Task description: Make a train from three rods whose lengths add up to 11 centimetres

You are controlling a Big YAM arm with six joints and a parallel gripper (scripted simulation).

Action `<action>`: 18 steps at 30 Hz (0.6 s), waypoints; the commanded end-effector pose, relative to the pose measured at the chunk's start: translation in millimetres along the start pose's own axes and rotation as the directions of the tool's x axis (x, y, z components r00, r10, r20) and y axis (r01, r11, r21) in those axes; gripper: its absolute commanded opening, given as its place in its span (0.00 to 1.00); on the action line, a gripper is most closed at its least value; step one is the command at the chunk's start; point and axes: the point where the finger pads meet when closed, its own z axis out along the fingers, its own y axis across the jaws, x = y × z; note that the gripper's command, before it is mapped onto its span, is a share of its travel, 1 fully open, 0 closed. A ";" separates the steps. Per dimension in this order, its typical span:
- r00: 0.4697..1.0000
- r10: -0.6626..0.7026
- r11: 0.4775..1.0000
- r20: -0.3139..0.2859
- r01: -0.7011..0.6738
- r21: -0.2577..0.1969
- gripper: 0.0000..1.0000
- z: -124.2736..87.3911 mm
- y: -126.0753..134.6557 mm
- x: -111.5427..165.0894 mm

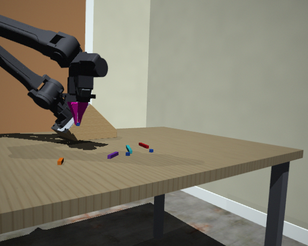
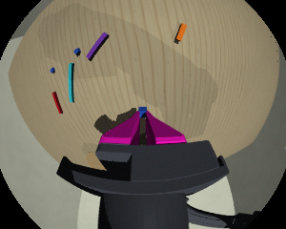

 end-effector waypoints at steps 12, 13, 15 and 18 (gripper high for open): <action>1.000 -0.010 1.000 -0.001 0.010 0.001 0.04 53.8 -0.2 -5.2; 1.000 -0.013 1.000 -0.004 0.013 0.003 0.04 58.5 -0.2 -3.0; 1.000 -0.014 1.000 -0.004 0.014 0.003 0.04 65.5 -0.3 -2.9; 1.000 -0.014 1.000 -0.005 0.014 0.002 0.04 73.4 -0.4 -2.8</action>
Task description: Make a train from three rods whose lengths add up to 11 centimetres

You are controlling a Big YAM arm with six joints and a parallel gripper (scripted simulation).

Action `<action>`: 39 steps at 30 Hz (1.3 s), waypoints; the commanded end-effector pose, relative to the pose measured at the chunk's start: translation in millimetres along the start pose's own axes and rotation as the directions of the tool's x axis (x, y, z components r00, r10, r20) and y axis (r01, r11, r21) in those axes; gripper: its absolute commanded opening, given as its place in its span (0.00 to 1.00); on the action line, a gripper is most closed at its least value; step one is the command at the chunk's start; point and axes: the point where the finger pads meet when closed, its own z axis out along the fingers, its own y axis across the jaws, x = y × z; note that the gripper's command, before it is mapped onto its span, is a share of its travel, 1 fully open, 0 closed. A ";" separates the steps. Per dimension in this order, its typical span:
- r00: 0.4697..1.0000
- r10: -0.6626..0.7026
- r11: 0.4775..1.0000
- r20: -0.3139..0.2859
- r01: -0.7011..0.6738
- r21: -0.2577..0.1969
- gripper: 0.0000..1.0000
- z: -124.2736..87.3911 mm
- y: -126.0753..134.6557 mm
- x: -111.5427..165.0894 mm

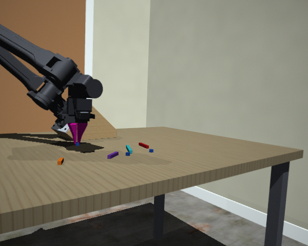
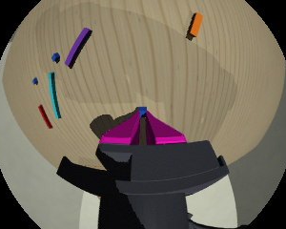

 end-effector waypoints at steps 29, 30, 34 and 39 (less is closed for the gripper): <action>0.999 -0.034 0.999 0.015 0.034 -0.001 0.04 10.2 4.2 -7.5; 0.999 -0.034 0.999 0.015 0.034 -0.001 0.04 10.2 4.2 -7.5; 0.999 -0.034 0.999 0.015 0.034 -0.001 0.04 10.2 4.2 -7.5; 0.999 -0.034 0.999 0.015 0.034 -0.001 0.04 10.2 4.2 -7.5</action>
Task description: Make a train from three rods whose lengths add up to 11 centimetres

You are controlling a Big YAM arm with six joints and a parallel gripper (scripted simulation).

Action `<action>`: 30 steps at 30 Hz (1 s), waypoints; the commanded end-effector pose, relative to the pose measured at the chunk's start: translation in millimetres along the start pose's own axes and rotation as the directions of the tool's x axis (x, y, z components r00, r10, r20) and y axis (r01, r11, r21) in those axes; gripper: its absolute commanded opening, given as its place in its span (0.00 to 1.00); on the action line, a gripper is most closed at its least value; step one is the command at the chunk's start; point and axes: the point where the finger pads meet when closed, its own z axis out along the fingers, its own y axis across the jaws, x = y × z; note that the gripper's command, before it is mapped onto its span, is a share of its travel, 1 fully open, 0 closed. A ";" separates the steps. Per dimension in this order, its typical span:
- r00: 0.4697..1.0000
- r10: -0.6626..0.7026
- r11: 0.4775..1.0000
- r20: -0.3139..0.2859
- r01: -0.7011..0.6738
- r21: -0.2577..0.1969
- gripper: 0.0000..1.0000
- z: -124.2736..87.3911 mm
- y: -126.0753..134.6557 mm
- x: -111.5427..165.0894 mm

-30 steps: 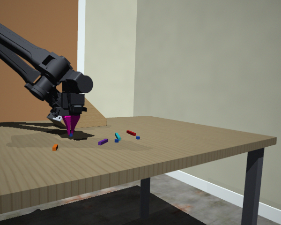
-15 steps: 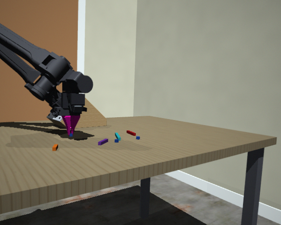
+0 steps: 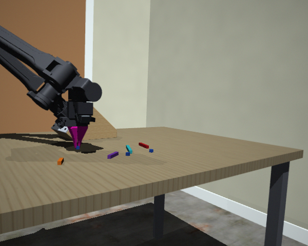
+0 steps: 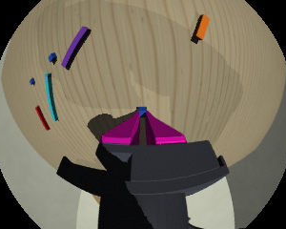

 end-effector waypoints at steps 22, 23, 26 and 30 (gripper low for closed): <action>1.000 -0.024 1.000 0.013 0.024 0.001 0.04 -0.6 4.2 -4.0; 1.000 -0.024 1.000 0.013 0.024 0.001 0.04 -0.6 4.2 -4.0; 1.000 -0.023 1.000 0.013 0.023 0.001 0.04 -0.6 4.3 -4.0; 1.000 -0.023 1.000 0.013 0.023 0.001 0.04 -0.6 4.3 -4.0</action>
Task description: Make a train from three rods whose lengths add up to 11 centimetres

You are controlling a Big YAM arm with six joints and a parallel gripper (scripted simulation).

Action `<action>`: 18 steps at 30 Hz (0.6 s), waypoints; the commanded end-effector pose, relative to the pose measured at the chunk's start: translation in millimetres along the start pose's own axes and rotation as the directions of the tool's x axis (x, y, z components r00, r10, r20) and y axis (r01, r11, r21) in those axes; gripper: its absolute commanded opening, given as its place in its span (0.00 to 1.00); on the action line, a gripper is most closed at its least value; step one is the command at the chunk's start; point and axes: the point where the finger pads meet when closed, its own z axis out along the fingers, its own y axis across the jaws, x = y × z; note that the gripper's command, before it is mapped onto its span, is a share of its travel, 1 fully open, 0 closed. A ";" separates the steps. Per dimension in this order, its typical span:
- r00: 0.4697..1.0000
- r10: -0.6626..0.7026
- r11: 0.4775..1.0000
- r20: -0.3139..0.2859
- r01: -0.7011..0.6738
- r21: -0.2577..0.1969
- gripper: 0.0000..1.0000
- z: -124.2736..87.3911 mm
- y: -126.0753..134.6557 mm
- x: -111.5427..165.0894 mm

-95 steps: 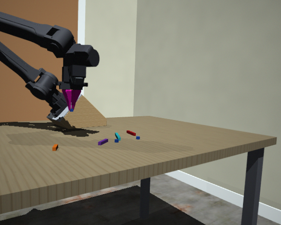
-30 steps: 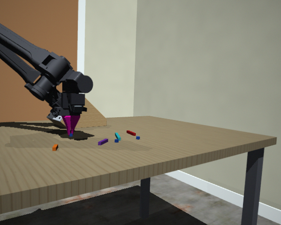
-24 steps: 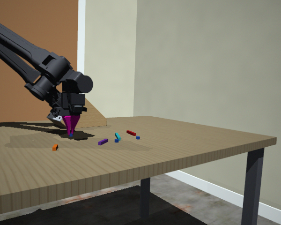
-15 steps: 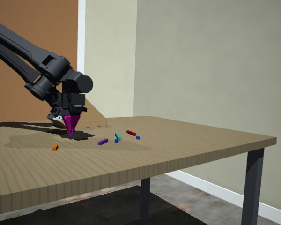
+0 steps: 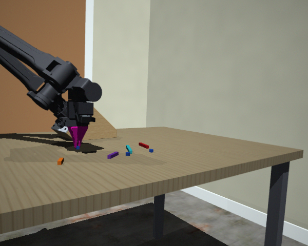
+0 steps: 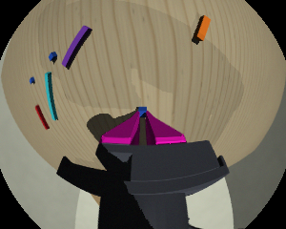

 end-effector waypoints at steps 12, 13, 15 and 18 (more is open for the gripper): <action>1.000 -0.012 1.000 0.013 0.012 0.001 0.04 -0.6 4.2 -4.1; 1.000 -0.012 1.000 0.013 0.012 0.001 0.04 -0.5 4.2 -4.1; 1.000 -0.013 1.000 0.010 0.013 0.001 0.04 0.4 3.8 -3.4; 1.000 -0.007 1.000 -0.003 0.007 0.004 0.04 5.0 1.0 -0.2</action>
